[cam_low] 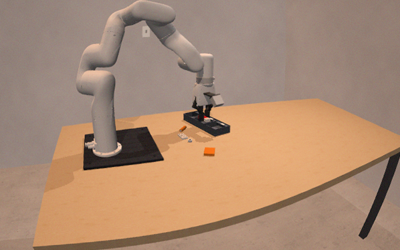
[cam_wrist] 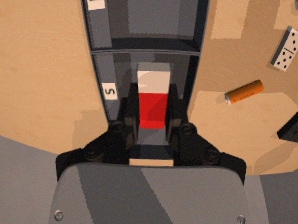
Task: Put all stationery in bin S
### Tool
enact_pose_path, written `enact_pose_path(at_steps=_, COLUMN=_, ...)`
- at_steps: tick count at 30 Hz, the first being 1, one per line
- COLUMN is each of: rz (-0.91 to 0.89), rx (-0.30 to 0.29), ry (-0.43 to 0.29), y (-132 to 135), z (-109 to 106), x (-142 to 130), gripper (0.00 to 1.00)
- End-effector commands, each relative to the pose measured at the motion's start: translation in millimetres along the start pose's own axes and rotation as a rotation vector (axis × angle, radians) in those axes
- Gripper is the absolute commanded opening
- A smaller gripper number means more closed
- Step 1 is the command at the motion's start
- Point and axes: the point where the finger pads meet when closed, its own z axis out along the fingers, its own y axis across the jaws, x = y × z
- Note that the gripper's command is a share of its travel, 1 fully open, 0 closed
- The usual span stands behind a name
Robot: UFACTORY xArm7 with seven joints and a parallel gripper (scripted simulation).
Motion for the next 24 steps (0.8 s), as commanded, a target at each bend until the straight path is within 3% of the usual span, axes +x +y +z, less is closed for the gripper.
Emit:
enact_pose_path(at_steps=1, rz=0.0, rx=0.006, ry=-0.002, y=-2.3, z=6.2, x=-0.2, gripper=0.0)
enact_pose_path(at_steps=22, rz=0.0, rx=0.006, ry=-0.002, y=-1.0, z=13.6, x=1.0, gripper=0.0)
enact_pose_path(at_steps=23, rz=0.0, rx=0.006, ry=-0.002, y=-1.0, z=13.6, x=1.0, gripper=0.29)
enact_pose_path(at_steps=24, rz=0.0, rx=0.006, ry=-0.002, y=-1.0, z=13.6, x=1.0, gripper=0.29)
